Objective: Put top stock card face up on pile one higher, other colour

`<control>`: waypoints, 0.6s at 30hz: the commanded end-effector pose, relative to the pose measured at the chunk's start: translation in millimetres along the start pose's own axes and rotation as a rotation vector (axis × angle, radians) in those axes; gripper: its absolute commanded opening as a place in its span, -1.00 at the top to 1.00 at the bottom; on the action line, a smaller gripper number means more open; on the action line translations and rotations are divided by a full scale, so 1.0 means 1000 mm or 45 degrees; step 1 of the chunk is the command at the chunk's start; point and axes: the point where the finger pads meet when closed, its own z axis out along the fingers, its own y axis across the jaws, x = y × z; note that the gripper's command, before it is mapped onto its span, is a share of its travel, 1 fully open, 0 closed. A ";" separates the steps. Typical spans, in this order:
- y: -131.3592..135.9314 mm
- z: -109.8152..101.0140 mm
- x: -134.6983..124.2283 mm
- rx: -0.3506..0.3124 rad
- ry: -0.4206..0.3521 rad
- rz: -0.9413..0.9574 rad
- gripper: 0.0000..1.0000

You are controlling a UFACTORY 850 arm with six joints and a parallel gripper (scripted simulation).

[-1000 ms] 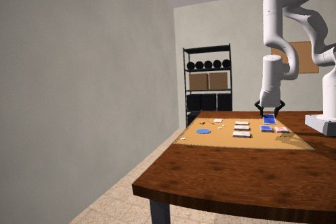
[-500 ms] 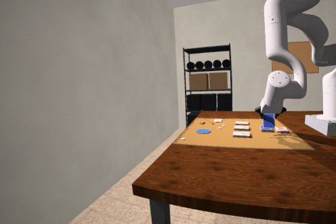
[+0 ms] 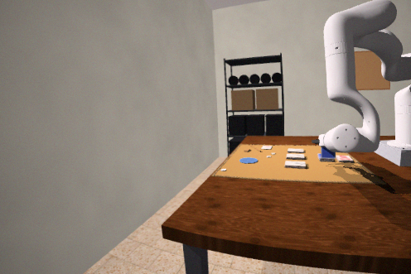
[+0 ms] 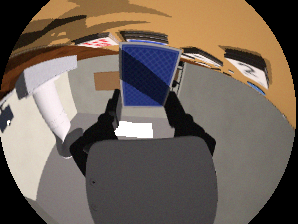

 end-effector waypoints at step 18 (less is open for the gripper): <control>0.001 0.000 0.003 0.000 -0.238 0.003 -0.29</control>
